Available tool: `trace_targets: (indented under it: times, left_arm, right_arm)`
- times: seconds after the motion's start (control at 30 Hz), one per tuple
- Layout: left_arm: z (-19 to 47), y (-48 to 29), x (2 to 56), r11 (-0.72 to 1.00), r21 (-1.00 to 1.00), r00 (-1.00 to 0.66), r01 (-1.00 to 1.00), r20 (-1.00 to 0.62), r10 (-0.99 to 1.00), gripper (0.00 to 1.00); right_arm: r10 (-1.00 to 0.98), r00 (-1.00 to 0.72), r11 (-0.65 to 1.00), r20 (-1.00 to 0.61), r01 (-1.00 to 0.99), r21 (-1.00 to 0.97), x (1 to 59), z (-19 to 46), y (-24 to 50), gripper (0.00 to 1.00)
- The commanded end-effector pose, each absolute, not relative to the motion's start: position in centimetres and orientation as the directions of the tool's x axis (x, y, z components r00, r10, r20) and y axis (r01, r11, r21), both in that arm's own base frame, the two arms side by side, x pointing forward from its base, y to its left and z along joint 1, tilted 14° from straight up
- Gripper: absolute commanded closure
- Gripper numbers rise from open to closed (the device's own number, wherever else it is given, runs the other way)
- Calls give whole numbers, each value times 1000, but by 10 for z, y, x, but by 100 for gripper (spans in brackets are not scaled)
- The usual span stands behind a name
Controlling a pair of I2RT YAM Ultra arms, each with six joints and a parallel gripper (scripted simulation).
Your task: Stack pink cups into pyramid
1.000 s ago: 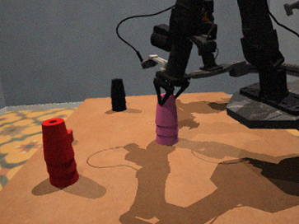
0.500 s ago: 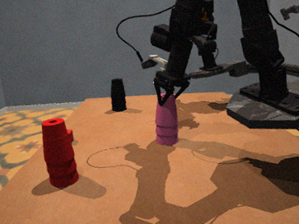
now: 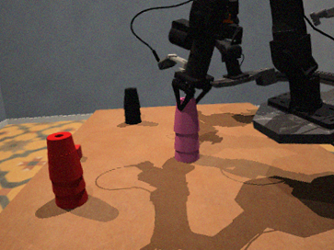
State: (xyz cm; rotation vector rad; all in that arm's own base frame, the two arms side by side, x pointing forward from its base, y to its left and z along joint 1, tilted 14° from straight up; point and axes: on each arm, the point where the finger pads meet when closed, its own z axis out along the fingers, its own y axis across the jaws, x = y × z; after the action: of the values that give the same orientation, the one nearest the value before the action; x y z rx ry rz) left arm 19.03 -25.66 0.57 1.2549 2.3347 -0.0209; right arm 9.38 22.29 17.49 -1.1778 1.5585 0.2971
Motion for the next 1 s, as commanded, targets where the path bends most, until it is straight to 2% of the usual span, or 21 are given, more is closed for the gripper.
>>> trace_targets:
  times: [0.0, 0.6, 0.97]
  left_arm:
    - [31, -264, 189, 583, 213, -453, 784, -446, 772, 100]
    - [80, -265, 176, 583, 212, -453, 784, -446, 772, 100]
    - [72, -233, 157, 590, 221, -475, 777, -410, 779, 100]
  right_arm:
    - [-474, 106, 489, -874, -794, -362, 93, 187, 225, 0]
    - [-474, 106, 489, -874, -794, -362, 93, 187, 225, 0]
    - [-474, 106, 489, -874, -794, -362, 93, 187, 225, 0]
